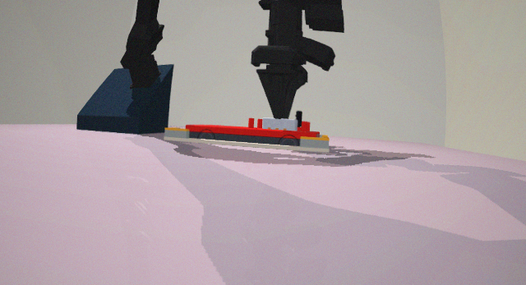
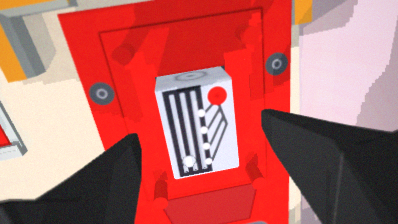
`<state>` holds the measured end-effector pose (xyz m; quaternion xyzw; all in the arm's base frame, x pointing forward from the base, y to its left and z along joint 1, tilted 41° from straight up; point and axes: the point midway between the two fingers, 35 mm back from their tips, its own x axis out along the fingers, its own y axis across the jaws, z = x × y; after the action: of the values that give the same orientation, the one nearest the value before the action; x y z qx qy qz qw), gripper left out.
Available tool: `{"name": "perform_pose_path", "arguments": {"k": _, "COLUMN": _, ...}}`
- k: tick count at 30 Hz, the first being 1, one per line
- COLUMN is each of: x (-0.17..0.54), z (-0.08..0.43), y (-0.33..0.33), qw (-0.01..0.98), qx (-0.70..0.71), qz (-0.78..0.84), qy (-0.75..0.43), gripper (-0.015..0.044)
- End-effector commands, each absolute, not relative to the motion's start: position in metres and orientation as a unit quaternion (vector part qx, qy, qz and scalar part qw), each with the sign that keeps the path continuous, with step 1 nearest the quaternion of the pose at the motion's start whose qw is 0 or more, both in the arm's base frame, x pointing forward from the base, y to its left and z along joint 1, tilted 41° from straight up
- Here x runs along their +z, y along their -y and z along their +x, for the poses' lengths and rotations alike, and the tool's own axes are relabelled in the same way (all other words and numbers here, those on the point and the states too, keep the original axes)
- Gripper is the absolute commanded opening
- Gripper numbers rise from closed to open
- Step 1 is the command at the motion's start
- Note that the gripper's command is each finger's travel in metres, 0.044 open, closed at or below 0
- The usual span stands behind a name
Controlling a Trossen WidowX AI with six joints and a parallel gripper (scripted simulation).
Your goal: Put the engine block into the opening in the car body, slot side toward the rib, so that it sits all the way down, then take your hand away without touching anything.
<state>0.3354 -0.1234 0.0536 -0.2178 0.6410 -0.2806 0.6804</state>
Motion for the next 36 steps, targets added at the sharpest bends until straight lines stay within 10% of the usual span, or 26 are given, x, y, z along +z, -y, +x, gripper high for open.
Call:
{"name": "perform_pose_path", "arguments": {"k": 1, "x": 0.0538, "z": 0.3355, "y": 0.1235, "qw": 0.68, "qx": -0.281, "qz": -0.218, "qy": -0.641, "gripper": 0.0395}}
{"name": "perform_pose_path", "arguments": {"k": 23, "x": 0.0632, "z": 0.3341, "y": 0.1141, "qw": 0.679, "qx": -0.28, "qz": -0.22, "qy": -0.642, "gripper": 0.044}}
{"name": "perform_pose_path", "arguments": {"k": 36, "x": 0.0632, "z": 0.3341, "y": 0.1141, "qw": 0.679, "qx": -0.28, "qz": -0.22, "qy": -0.642, "gripper": 0.0099}}
